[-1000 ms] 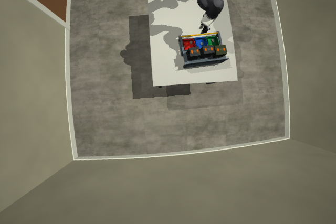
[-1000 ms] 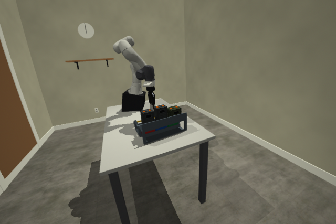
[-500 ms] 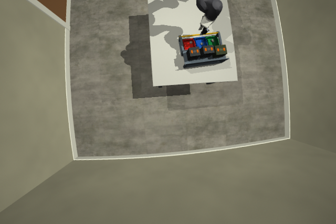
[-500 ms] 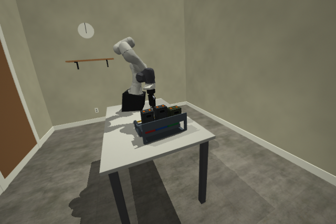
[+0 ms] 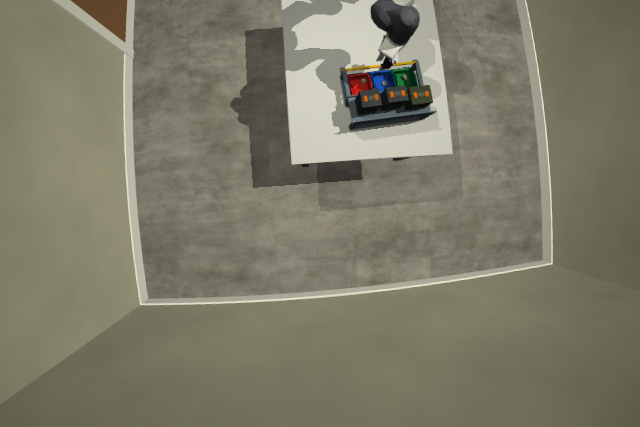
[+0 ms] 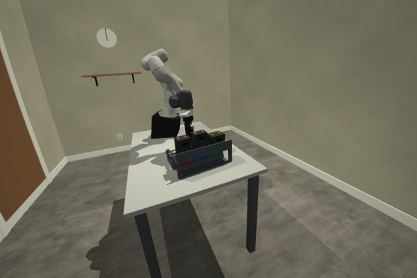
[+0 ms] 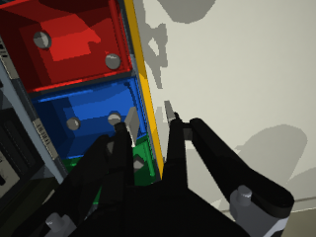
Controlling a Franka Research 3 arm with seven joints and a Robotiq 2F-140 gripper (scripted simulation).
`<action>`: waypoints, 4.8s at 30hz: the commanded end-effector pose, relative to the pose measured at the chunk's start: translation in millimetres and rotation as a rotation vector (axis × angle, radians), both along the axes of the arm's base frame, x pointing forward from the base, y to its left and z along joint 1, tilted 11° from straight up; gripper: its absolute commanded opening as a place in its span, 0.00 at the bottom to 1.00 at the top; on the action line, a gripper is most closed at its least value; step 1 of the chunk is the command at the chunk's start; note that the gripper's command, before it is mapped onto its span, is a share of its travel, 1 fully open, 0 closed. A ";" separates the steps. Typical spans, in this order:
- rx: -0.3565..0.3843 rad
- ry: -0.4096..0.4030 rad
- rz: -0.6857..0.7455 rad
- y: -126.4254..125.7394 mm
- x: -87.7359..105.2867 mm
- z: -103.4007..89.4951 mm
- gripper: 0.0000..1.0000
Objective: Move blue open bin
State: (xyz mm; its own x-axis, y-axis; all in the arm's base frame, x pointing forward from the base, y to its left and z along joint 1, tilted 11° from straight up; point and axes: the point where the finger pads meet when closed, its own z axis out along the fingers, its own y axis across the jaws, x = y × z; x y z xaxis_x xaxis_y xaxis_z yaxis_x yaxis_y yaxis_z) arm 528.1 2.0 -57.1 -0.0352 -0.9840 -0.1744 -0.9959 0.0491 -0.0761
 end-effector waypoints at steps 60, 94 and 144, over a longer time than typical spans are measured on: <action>0.000 -0.006 -0.018 -2.6 0.3 13.4 0.28; 0.000 -0.006 -0.018 0.5 2.5 -6.5 0.28; 0.000 -0.006 -0.018 0.3 3.4 -6.3 0.28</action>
State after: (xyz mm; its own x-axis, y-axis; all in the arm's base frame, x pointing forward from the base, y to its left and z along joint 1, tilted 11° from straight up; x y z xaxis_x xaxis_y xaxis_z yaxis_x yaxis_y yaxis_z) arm 531.7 1.9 -64.7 -0.0488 -0.9835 -0.1742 -0.9945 0.0640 -0.0827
